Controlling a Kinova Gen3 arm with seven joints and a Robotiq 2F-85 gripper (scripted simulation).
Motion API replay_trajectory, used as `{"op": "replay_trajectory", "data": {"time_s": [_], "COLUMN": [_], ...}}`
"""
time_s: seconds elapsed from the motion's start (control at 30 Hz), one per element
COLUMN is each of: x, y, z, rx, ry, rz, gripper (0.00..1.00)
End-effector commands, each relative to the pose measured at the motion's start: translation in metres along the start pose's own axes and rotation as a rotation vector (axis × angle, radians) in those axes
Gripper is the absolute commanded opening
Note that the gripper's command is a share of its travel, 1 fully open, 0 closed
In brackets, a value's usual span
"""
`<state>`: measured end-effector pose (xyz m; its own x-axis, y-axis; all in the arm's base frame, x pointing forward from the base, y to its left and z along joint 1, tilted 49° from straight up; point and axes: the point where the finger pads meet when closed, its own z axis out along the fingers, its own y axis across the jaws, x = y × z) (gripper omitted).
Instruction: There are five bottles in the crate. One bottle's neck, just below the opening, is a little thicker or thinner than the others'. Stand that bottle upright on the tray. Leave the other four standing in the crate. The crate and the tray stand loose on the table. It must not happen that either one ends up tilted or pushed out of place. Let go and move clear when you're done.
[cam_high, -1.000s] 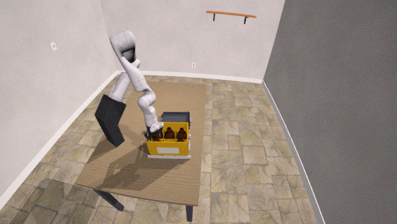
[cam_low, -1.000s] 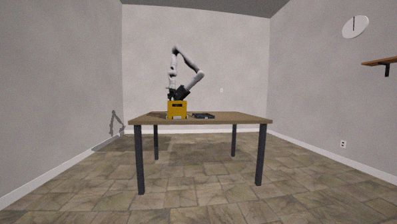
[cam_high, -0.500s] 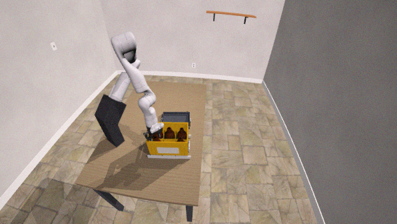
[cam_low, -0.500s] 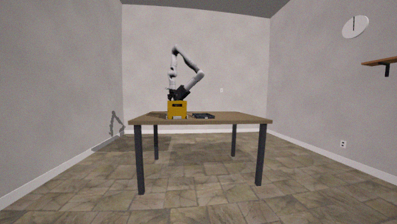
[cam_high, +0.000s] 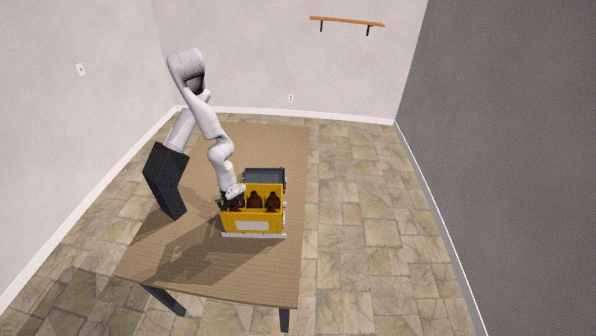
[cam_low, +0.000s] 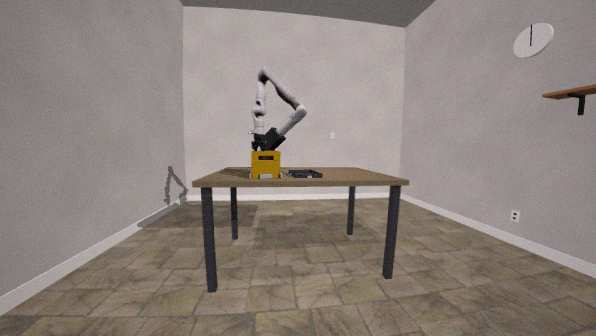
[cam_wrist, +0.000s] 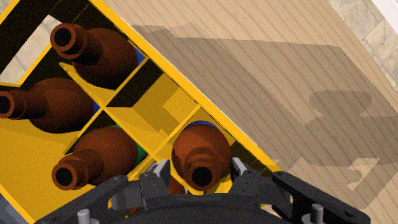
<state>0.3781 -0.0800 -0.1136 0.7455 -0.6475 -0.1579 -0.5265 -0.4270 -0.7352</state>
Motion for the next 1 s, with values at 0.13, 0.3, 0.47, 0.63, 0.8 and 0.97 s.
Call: {"op": "replay_trajectory", "data": {"time_s": [0.13, 0.3, 0.47, 0.63, 0.8, 0.97], "x": [0.0032, 0.0032, 0.0032, 0.0032, 0.0032, 0.0032], "y": [0.0010, 0.0010, 0.0010, 0.0010, 0.0010, 0.0010], "z": [0.0007, 0.0007, 0.0007, 0.0007, 0.0007, 0.0007], "rx": [-0.001, -0.001, -0.001, -0.001, -0.001, -0.001], "ry": [0.008, 0.008, 0.008, 0.008, 0.008, 0.008], "rz": [0.005, 0.005, 0.005, 0.005, 0.005, 0.005], "gripper": [0.64, 0.64, 0.64, 0.64, 0.00, 0.00]}}
